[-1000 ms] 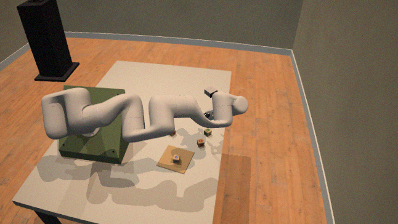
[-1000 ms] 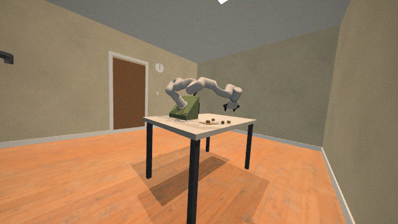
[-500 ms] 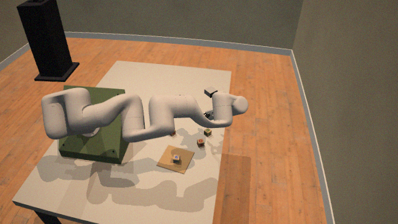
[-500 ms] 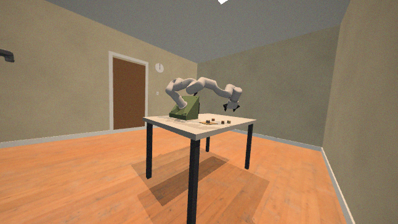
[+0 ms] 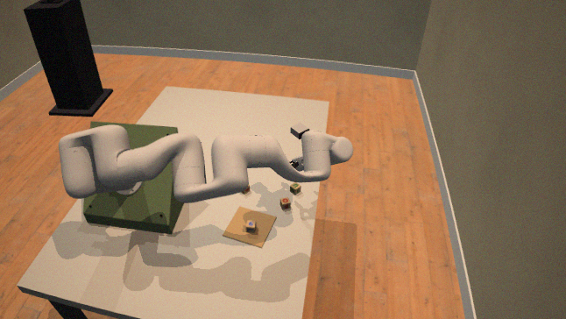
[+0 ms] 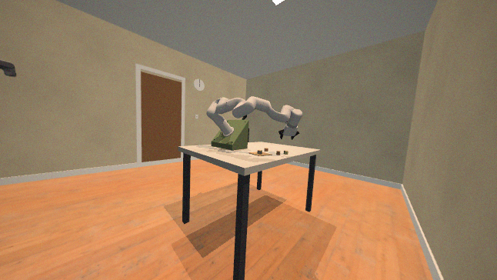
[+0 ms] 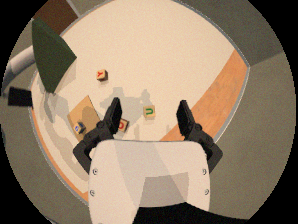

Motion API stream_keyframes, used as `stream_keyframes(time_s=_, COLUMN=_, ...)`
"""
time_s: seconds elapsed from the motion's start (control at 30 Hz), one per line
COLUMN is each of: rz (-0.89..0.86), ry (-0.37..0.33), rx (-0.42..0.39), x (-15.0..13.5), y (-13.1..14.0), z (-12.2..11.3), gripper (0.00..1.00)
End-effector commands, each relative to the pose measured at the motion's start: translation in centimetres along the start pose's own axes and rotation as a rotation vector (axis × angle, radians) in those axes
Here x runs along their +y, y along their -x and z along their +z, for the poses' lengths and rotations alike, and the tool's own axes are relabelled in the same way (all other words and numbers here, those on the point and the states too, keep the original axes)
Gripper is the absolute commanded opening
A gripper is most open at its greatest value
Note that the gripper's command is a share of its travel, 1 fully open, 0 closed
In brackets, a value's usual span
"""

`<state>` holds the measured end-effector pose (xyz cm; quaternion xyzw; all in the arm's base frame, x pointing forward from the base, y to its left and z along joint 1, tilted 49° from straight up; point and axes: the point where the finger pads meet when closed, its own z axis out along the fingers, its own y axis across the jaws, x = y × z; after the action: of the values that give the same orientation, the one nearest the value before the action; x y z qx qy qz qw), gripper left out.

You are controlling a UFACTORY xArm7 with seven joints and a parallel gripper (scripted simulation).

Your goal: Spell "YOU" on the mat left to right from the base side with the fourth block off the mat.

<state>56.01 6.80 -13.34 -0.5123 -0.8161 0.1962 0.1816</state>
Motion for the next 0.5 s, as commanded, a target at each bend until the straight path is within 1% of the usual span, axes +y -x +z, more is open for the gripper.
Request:
stream_keyframes(time_s=0.0, rz=-0.003, ry=0.004, rx=-0.001, x=0.11, y=-0.16, z=-0.23, gripper=1.00)
stream_keyframes(time_s=0.47, rz=-0.003, ry=0.004, rx=-0.001, x=-0.11, y=-0.38, z=0.00, gripper=1.00)
